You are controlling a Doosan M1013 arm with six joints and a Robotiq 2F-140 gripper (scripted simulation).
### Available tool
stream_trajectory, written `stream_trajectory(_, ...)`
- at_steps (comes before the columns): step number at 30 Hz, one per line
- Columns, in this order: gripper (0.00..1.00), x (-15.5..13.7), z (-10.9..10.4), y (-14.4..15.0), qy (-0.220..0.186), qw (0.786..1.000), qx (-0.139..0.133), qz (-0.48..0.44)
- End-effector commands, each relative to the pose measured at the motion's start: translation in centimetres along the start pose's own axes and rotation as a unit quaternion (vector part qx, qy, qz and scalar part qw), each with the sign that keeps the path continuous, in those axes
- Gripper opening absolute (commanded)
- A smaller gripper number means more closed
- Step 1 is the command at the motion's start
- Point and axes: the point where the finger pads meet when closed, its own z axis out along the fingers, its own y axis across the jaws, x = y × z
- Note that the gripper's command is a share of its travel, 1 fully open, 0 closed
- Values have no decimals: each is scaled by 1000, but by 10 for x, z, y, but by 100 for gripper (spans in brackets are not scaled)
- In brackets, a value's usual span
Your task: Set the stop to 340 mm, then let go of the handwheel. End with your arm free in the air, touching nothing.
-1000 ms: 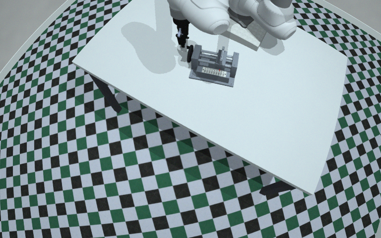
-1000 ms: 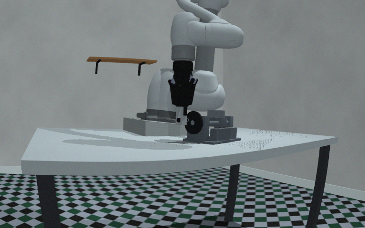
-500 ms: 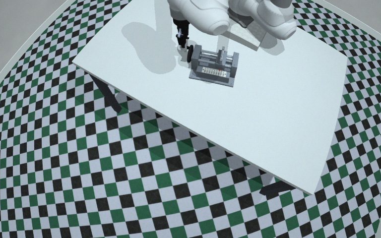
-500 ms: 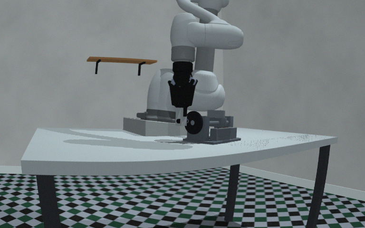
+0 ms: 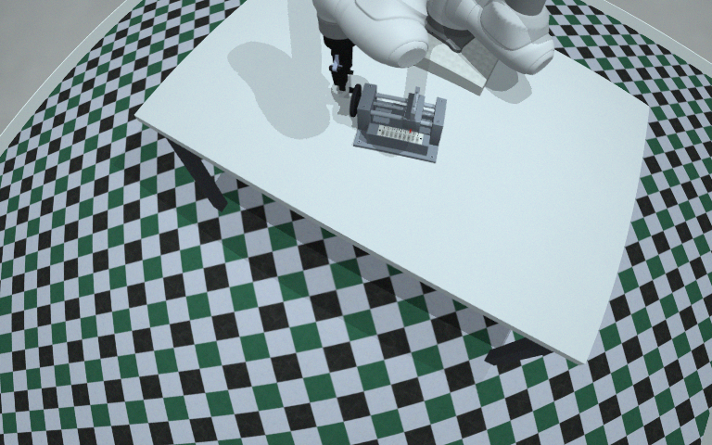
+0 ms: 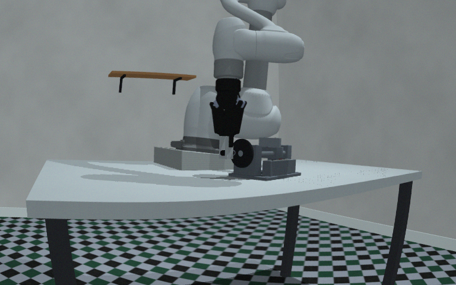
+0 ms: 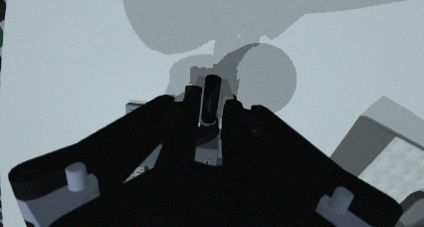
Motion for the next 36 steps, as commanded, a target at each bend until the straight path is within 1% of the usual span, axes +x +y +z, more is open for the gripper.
stream_trajectory(1,4,0,1,0,0,1000,0,0)
stream_trajectory(36,4,0,13,-3,0,1000,0,0)
